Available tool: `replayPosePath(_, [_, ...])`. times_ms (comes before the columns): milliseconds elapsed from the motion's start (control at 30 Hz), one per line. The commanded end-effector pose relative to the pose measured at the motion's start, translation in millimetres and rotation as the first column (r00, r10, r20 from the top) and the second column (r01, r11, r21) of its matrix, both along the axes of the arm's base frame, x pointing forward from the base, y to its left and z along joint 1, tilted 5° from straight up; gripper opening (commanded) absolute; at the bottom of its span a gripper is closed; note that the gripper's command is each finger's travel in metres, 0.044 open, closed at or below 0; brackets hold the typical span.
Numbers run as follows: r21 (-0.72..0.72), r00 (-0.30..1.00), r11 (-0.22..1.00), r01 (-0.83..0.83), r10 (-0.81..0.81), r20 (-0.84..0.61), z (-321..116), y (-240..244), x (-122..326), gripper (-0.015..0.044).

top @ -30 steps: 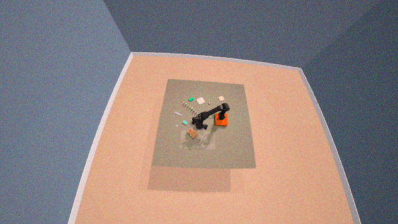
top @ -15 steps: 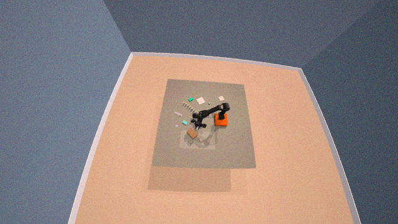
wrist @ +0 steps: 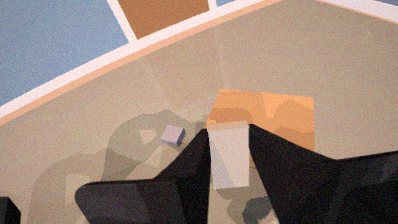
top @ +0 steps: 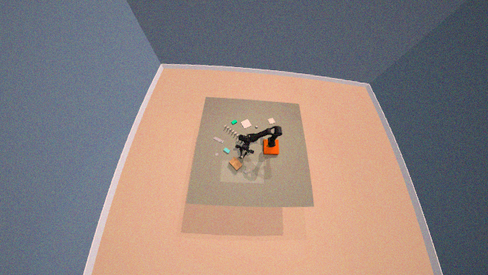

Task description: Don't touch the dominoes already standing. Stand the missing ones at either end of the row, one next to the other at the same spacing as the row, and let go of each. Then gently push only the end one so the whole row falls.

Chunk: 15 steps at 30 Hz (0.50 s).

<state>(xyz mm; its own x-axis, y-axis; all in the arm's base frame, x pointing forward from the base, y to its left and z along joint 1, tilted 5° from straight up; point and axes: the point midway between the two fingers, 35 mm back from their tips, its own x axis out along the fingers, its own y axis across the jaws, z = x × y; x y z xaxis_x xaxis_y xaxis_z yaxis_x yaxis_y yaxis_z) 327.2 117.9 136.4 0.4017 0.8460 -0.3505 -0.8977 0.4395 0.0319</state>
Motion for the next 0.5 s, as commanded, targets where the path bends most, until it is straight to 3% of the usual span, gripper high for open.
replayPosePath(0, [0.061,0.999,0.998,-0.022,0.020,0.035,0.5,-4.7,-8.7,0.0107])
replayPosePath(467, [0.208,0.974,0.968,-0.144,0.101,0.205,5.1,-23.0,-50.3,0.0107])
